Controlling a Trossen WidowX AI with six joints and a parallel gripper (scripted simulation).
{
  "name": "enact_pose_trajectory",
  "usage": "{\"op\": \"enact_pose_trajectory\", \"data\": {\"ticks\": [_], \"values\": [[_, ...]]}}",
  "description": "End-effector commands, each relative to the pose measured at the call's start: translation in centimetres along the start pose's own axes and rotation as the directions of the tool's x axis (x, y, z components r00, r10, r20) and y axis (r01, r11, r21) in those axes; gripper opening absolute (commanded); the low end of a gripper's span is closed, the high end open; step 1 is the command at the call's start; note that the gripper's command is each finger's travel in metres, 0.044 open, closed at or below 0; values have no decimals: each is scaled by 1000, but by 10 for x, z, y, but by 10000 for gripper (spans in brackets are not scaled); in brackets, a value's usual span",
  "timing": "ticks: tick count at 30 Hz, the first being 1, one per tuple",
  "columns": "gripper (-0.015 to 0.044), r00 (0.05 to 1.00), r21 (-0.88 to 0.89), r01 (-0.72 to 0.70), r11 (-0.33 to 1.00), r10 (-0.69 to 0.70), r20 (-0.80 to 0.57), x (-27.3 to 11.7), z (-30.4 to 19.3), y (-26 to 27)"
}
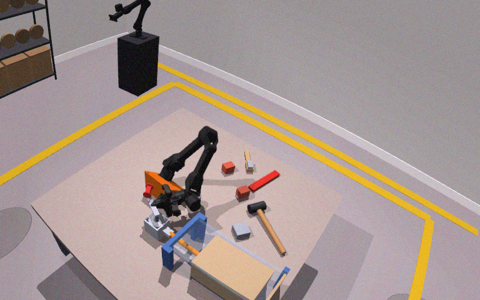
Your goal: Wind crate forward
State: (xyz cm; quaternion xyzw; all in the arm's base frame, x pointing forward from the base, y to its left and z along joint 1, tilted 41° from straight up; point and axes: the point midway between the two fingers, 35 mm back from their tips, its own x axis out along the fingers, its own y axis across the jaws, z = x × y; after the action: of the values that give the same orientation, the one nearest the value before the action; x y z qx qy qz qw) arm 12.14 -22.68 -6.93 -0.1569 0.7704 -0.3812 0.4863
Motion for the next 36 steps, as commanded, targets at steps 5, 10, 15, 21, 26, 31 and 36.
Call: {"op": "enact_pose_trajectory", "data": {"ticks": [5, 10, 15, 21, 26, 31, 36], "values": [[0, 1000, 0, -4, 1000, 4, 0, 1, 0, 1], [0, 1000, 0, -4, 1000, 4, 0, 1, 0, 1], [0, 1000, 0, -4, 1000, 4, 2, 1, 0, 3], [0, 1000, 0, -4, 1000, 4, 2, 1, 0, 5], [0, 1000, 0, -4, 1000, 4, 2, 1, 0, 5], [0, 1000, 0, -4, 1000, 4, 3, 1, 0, 6], [0, 1000, 0, -4, 1000, 4, 3, 1, 0, 7]]}}
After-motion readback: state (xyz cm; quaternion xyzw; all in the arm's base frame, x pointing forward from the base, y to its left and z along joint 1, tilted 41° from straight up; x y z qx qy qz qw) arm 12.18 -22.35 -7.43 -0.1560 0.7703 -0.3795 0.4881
